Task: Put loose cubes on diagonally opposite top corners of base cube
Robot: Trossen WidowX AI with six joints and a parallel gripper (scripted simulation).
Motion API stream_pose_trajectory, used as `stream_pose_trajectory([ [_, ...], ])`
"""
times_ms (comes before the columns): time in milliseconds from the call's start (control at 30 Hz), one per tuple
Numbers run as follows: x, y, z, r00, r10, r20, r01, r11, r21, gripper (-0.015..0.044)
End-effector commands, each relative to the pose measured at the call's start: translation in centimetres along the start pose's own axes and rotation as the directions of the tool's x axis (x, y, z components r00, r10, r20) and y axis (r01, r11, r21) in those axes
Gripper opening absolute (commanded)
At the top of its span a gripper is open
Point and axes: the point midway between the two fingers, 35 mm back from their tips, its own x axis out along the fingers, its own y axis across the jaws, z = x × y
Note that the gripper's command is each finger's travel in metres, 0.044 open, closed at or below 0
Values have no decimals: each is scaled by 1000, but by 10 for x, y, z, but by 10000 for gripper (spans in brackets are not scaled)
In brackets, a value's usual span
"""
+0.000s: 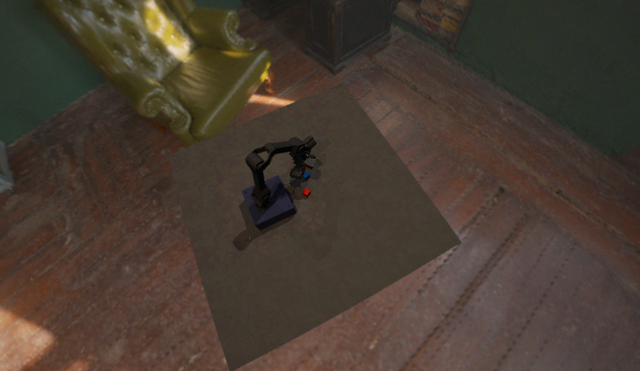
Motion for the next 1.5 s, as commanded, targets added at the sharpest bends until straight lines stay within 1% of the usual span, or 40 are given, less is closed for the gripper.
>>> stream_pose_trajectory([
  [0,1,0,0,1000,-2,3,2,1000,5,105],
  [100,2,0,0,1000,-2,3,2,1000,5,105],
  [433,27,0,0,1000,-2,3,2,1000,9,105],
  [1233,29,0,0,1000,-2,3,2,1000,7,105],
  [1367,29,0,0,1000,-2,3,2,1000,7,205],
  [1467,29,0,0,1000,-2,3,2,1000,7,205],
])
